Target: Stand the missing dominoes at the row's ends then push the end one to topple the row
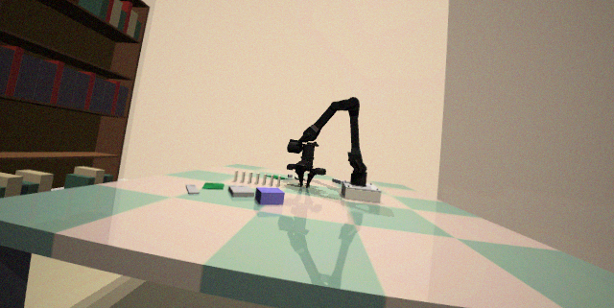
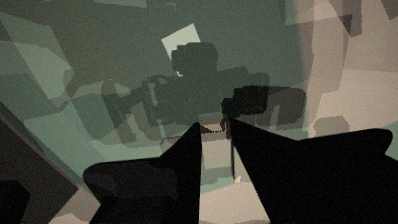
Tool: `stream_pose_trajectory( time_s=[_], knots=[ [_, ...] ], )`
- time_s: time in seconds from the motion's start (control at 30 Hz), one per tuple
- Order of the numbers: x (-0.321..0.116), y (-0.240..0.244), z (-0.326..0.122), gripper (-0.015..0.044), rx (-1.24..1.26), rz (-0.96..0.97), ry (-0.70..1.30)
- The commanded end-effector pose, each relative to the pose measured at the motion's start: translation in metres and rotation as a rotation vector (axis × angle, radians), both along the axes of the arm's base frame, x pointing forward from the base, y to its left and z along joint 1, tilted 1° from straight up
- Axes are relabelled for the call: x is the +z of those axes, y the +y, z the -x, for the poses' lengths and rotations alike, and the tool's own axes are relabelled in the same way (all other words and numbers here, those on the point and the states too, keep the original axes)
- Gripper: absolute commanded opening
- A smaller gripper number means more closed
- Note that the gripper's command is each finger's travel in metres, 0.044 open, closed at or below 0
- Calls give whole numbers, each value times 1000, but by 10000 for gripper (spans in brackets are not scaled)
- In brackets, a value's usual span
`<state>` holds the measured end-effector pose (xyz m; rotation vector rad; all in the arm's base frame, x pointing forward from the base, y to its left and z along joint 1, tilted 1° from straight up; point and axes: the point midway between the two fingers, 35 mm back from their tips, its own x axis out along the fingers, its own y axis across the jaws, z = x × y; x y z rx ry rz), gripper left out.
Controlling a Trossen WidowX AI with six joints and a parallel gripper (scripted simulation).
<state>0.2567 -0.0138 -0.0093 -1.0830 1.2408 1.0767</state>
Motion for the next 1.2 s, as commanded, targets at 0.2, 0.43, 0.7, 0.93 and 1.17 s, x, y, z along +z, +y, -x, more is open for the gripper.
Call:
stream_pose_trajectory(
  time_s=[0.2, 0.43, 0.7, 0.93, 1.17],
  knots=[
    [16, 1, 0, 107, 1, 3, 0],
    [99, 9, 1, 107, 1, 2, -1],
    [161, 15, 2, 107, 34, 2, -2],
    [161, 16, 2, 107, 22, 2, -1],
    [162, 53, 1, 107, -446, -17, 10]
  ],
)
